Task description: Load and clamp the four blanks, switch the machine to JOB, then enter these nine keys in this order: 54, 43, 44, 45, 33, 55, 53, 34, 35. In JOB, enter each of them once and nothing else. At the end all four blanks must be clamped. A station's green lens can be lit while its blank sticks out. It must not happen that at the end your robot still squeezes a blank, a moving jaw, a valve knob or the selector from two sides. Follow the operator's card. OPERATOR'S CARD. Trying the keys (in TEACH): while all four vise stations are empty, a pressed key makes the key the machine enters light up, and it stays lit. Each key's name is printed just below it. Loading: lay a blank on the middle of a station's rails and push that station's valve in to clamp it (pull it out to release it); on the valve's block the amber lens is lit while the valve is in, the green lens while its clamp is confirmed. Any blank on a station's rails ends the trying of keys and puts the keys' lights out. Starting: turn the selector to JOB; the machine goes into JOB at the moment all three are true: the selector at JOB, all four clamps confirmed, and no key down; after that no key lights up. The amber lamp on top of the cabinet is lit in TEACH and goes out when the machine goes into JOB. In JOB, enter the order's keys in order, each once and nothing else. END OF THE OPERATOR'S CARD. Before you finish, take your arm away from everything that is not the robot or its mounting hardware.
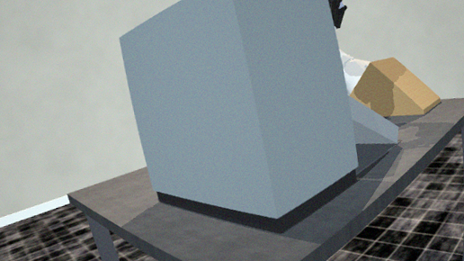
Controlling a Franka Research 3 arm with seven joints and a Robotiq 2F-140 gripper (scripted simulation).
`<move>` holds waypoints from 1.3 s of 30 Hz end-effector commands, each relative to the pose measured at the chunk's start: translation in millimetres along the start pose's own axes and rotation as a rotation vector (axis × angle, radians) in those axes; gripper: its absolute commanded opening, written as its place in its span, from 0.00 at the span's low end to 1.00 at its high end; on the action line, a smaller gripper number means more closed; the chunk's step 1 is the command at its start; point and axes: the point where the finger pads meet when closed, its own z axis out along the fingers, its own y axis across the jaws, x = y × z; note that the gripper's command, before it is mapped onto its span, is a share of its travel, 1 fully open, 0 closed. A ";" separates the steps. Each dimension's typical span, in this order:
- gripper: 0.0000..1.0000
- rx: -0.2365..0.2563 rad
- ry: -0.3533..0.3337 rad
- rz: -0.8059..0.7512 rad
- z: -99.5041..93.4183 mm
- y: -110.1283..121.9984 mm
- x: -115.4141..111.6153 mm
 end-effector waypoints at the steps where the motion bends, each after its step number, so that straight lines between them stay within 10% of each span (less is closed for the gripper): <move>1: 0.00 -0.004 0.006 -0.005 1.9 0.9 1.6; 13: 0.00 -0.025 -0.014 -0.085 1.6 1.1 20.9; 20: 0.00 -0.106 -0.078 -0.350 0.0 2.4 128.2; 22: 0.00 -0.106 -0.078 -0.350 0.0 2.4 128.2; 32: 0.00 -0.182 -0.075 -0.408 -2.8 4.8 320.0; 39: 0.00 -0.207 -0.079 -0.401 -3.5 5.3 362.8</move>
